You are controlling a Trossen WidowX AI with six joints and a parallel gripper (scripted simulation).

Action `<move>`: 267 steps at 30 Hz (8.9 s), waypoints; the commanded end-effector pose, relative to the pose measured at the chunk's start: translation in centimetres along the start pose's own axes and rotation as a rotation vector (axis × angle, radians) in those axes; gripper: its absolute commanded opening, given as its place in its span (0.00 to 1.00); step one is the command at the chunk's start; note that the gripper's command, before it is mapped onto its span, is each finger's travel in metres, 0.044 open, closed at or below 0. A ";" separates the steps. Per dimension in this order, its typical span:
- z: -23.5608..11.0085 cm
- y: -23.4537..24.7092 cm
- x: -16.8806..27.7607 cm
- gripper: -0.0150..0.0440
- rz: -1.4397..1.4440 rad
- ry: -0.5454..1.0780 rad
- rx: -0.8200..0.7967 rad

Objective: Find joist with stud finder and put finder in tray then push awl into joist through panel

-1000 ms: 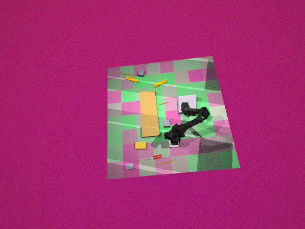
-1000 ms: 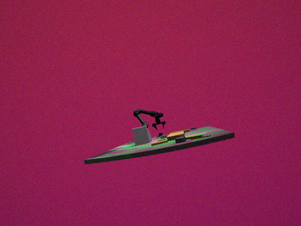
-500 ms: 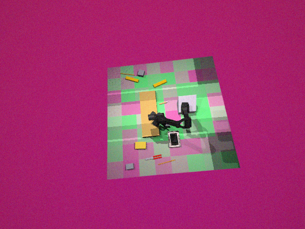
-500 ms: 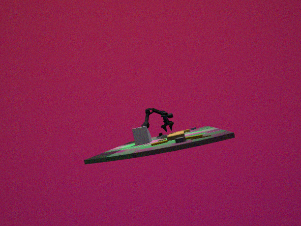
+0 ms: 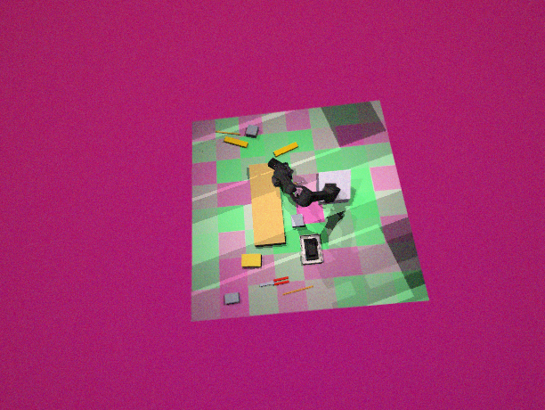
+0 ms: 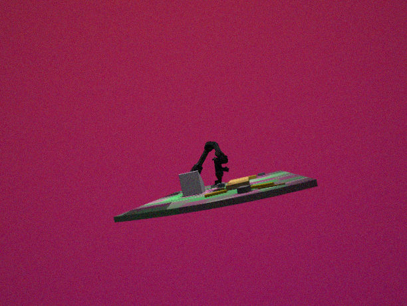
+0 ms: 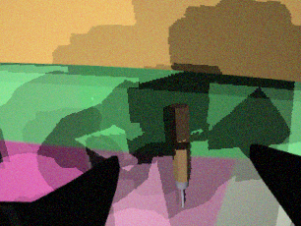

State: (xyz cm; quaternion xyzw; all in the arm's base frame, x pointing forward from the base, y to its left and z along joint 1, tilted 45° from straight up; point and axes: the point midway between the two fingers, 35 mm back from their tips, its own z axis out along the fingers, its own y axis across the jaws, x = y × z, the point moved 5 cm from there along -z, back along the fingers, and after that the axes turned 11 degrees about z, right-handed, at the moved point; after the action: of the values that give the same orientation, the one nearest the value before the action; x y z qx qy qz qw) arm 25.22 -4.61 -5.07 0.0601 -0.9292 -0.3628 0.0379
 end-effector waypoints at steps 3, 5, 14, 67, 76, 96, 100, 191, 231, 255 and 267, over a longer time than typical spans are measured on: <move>0.4 -0.7 0.3 1.00 0.013 0.011 -0.010; 0.4 -0.6 0.0 1.00 0.013 0.010 -0.010; 0.8 -0.5 -0.6 1.00 0.013 0.010 -0.010; 5.4 -0.3 -0.8 0.47 0.013 0.010 -0.013; 5.3 -0.3 -0.8 0.26 0.013 0.010 -0.012; -7.0 -0.8 -0.2 0.25 0.013 0.011 -0.007; -7.3 -0.7 -0.1 0.25 0.024 -0.006 0.000; -15.9 4.6 10.2 0.25 0.565 -1.179 0.290; -14.4 15.7 -3.3 0.25 0.243 -1.036 -0.028; -12.3 19.8 -5.6 0.25 0.178 -0.979 -0.127; -11.3 19.8 -5.7 0.25 0.178 -0.979 -0.127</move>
State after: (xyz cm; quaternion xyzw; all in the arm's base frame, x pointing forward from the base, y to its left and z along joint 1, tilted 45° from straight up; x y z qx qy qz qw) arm 30.58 2.91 17.13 -0.1938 -0.8137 -0.4016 -0.3728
